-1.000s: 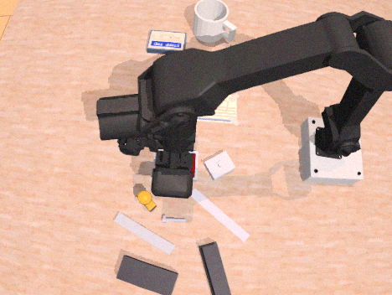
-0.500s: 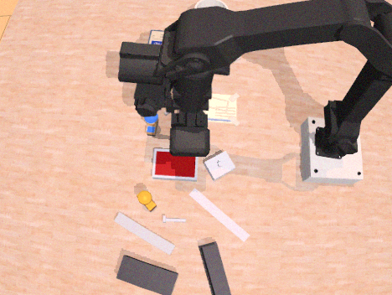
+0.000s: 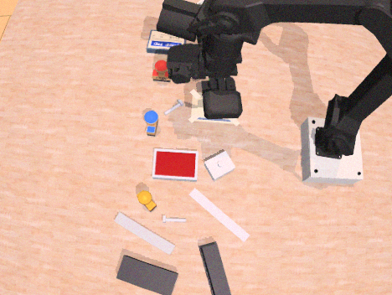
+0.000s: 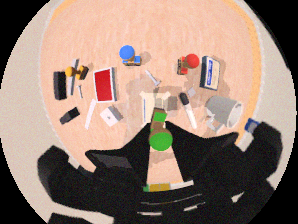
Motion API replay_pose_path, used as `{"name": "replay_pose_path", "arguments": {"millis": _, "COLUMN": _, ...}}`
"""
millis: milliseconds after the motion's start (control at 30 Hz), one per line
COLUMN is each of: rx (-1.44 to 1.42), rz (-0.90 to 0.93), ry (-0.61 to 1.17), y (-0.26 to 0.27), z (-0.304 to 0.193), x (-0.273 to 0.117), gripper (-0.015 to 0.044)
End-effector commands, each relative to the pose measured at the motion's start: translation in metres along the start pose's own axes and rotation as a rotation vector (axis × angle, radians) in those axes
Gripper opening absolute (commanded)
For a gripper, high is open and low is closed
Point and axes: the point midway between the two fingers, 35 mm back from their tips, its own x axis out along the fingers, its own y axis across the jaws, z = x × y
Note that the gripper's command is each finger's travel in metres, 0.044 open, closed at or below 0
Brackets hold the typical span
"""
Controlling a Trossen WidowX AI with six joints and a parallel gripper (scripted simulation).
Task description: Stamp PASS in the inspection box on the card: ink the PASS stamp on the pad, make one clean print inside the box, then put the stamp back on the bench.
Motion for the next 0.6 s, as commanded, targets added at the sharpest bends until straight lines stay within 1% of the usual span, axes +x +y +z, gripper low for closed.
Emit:
{"name": "replay_pose_path", "arguments": {"millis": 0, "rx": -0.022, "rz": 0.005, "ry": 0.004, "y": -0.0102, "z": -0.016, "x": 0.0025, "gripper": 0.0}}
{"name": "replay_pose_path", "arguments": {"millis": 567, "rx": -0.025, "rz": 0.004, "ry": 0.003, "y": -0.0125, "z": -0.0179, "x": 0.0103, "gripper": 0.0}}
